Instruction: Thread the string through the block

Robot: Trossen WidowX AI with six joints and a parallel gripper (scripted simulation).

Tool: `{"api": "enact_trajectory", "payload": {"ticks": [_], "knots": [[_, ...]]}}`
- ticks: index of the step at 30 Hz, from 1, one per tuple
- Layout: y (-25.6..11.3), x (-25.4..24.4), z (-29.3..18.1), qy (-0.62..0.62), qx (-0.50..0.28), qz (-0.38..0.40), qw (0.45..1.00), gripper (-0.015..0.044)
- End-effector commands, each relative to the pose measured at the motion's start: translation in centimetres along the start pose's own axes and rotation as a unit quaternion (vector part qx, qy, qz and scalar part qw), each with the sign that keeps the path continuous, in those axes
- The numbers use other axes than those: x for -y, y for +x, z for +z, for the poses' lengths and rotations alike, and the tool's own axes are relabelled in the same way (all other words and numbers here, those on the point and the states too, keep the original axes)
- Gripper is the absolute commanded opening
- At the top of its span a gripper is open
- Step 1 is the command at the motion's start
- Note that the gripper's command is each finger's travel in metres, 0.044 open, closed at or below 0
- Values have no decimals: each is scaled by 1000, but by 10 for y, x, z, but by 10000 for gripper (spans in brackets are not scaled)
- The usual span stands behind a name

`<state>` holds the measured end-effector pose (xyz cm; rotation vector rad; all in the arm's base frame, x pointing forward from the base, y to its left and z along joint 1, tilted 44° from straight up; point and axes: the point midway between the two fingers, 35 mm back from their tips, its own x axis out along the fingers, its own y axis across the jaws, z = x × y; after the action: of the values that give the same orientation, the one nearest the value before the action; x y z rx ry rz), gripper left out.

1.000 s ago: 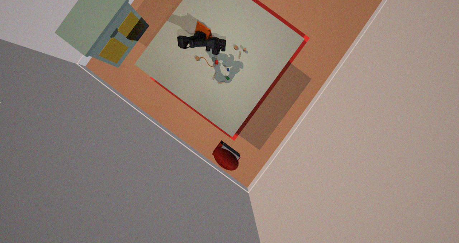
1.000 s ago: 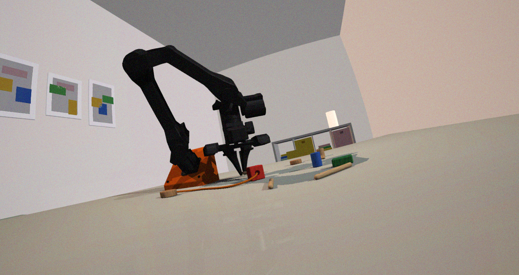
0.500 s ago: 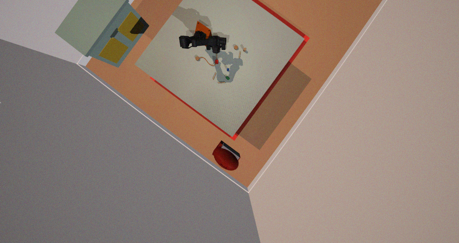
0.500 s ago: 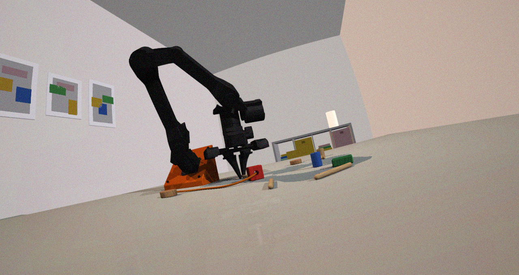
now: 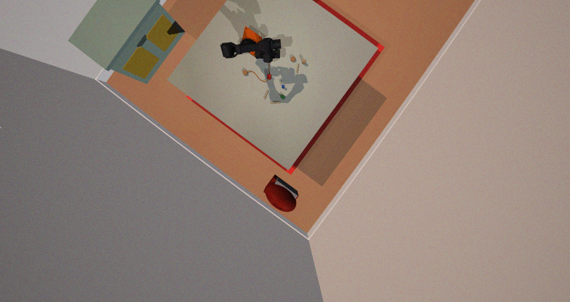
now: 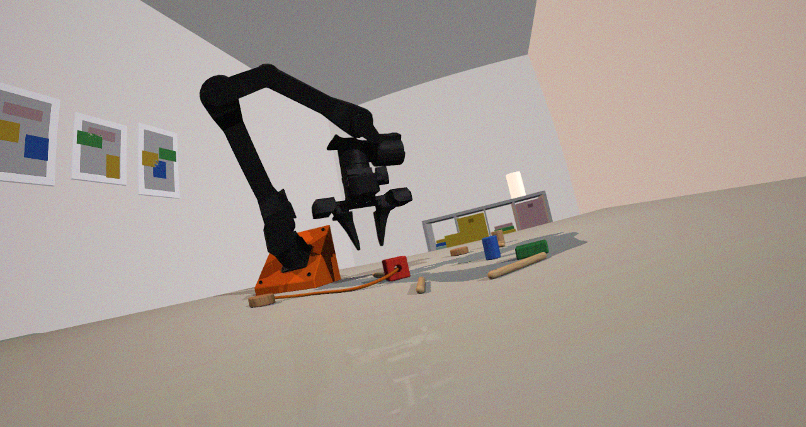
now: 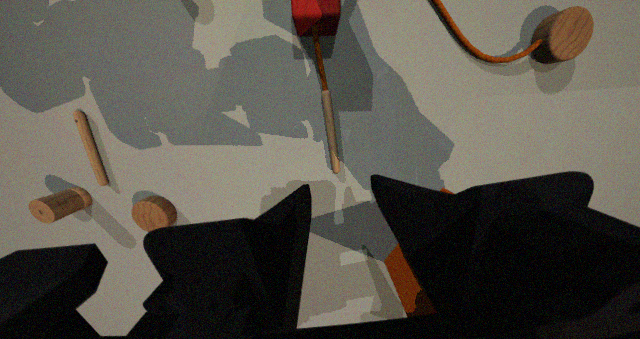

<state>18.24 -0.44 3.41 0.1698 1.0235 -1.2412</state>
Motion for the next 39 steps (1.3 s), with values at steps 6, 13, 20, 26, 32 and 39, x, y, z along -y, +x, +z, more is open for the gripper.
{"api": "enact_trajectory", "payload": {"ticks": [6, 13, 20, 26, 32, 39], "knots": [[-22, 1, 1, 1, 2, 6, 1000, 262], [-41, 1, 1, 1, 1, 5, 1000, 440], [-48, 0, 1, 0, 4, 9, 1000, 440], [-48, 0, 1, 0, 4, 10, 1000, 440], [-48, 0, 1, 0, 4, 10, 1000, 440], [-48, 0, 1, 0, 4, 10, 1000, 440]]}}
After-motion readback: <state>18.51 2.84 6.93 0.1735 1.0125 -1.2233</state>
